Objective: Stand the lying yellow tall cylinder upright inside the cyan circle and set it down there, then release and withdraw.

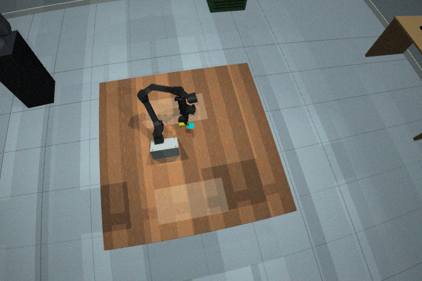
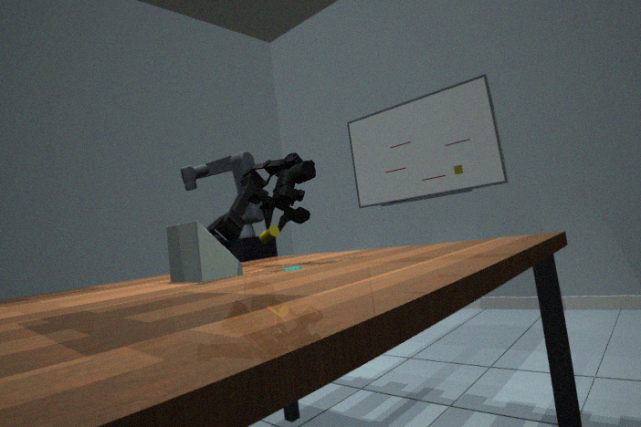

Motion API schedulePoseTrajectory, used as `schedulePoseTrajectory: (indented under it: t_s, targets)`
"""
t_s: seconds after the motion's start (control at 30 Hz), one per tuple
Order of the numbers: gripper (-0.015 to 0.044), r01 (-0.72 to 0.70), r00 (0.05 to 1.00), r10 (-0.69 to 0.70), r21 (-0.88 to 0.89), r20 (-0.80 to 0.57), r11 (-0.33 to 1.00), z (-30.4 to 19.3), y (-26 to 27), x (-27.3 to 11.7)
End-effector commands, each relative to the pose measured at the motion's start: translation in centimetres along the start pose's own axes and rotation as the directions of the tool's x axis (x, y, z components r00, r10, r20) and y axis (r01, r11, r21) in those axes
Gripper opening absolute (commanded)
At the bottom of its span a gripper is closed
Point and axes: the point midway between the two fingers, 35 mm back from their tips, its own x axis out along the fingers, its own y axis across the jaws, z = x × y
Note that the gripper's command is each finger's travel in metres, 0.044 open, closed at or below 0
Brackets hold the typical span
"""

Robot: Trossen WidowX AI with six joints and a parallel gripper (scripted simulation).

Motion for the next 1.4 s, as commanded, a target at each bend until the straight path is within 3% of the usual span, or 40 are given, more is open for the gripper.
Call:
schedulePoseTrajectory:
  t_s: [0.0, 1.37]
  targets:
    - [0.0105, 0.018, 0.999, -0.018, 0.000, 0.026, 1.000, -0.09, -0.10, 0.00]
    - [0.0105, 0.123, 0.960, -0.126, 0.029, 0.251, 0.992, 0.01, -0.22, 0.29]
